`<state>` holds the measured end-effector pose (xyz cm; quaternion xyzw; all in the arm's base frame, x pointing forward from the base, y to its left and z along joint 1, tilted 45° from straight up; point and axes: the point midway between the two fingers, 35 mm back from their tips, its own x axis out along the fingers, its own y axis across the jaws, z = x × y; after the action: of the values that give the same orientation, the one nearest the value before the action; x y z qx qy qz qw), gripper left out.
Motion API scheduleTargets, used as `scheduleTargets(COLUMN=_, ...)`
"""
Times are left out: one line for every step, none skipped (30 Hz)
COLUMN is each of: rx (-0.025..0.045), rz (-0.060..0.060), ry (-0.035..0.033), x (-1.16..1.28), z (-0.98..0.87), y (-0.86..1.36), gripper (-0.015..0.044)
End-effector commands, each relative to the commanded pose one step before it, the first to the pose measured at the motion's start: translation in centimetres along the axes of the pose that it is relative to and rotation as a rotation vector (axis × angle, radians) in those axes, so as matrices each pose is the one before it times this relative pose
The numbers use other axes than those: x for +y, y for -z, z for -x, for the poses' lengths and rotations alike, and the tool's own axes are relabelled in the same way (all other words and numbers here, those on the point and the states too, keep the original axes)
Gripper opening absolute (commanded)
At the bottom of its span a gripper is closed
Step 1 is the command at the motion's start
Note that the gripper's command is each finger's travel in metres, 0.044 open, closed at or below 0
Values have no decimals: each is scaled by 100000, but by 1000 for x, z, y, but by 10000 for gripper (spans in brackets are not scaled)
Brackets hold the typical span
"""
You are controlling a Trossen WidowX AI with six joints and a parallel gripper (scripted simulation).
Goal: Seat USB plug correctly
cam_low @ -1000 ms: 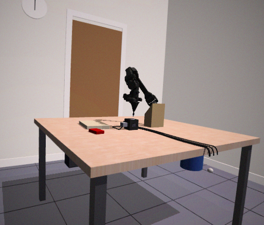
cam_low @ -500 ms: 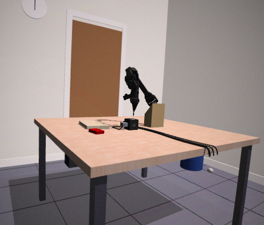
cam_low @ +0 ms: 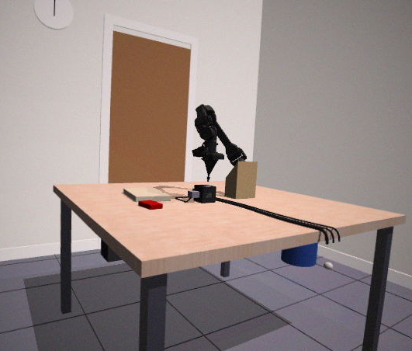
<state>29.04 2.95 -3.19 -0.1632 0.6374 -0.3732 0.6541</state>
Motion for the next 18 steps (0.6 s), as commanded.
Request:
scheduleTargets(rx=-16, rz=11628, ry=-61, x=15, z=-8, y=11, gripper=0)
scheduleTargets(rx=0, rz=2618, ry=0, x=0, z=0, y=0, gripper=0)
scheduleTargets(rx=0, rz=2618, ry=0, x=0, z=0, y=0, gripper=0)
scheduleTargets(rx=0, rz=2618, ry=0, x=0, z=0, y=0, gripper=0)
scheduleTargets(rx=0, rz=2618, ry=0, x=0, z=0, y=0, gripper=0)
scheduleTargets(rx=0, rz=2618, ry=0, x=0, z=0, y=0, gripper=0)
scheduleTargets(rx=0, rz=2618, ry=0, x=0, z=0, y=0, gripper=0)
scheduleTargets(rx=0, rz=2618, ry=0, x=0, z=0, y=0, gripper=0)
scheduleTargets(rx=0, rz=2618, ry=0, x=0, z=0, y=0, gripper=0)
scheduleTargets(rx=0, rz=2618, ry=0, x=0, z=0, y=0, gripper=0)
scheduleTargets(rx=0, rz=2618, ry=0, x=0, z=0, y=0, gripper=0)
scheduleTargets(rx=0, rz=2618, ry=0, x=0, z=0, y=0, gripper=0)
scheduleTargets(rx=0, rz=2618, ry=0, x=0, z=0, y=0, gripper=0)
scheduleTargets(rx=0, rz=2618, ry=0, x=0, z=0, y=0, gripper=0)
scheduleTargets(rx=0, rz=2618, ry=0, x=0, z=0, y=0, gripper=0)
scheduleTargets(rx=0, rz=2618, ry=0, x=0, z=0, y=0, gripper=0)
scheduleTargets(rx=0, rz=2618, ry=0, x=0, z=0, y=0, gripper=0)
scheduleTargets(rx=0, rz=2618, ry=0, x=0, z=0, y=0, gripper=0)
